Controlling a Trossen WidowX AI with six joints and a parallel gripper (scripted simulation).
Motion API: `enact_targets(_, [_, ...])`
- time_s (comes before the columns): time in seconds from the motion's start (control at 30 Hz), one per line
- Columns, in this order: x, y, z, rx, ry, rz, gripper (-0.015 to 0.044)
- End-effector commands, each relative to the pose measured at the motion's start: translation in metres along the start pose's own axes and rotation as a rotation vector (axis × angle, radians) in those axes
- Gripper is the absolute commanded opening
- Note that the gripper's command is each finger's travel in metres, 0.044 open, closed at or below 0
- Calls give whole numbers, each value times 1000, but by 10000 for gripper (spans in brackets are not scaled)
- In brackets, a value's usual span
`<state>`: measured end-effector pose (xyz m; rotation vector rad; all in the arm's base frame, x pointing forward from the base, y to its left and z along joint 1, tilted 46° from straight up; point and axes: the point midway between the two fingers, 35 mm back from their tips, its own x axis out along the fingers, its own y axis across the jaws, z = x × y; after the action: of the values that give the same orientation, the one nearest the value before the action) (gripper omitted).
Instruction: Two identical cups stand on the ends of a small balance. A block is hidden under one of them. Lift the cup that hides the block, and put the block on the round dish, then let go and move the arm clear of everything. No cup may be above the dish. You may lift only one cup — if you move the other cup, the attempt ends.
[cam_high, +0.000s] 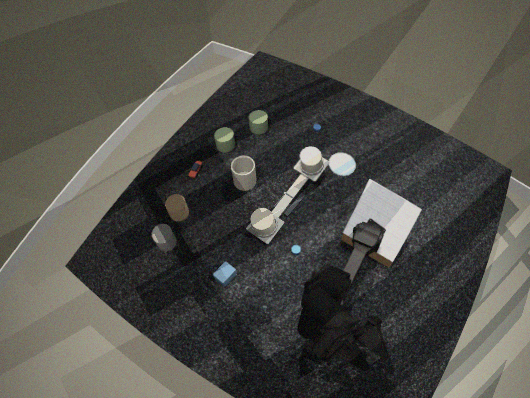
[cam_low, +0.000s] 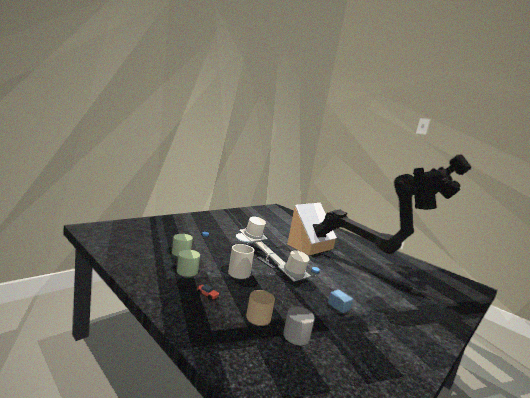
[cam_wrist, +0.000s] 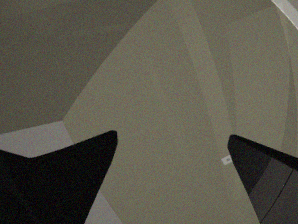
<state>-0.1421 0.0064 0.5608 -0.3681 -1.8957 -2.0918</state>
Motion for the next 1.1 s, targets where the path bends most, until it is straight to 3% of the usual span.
enact_targets(0.0, [0, 0, -1, -3, 0, 3, 426])
enact_targets(0.53, [-21, 49, -76, -265, 101, 312, 440])
enact_targets(1.07, [-76, 78, -181, -621, 270, 697, 440])
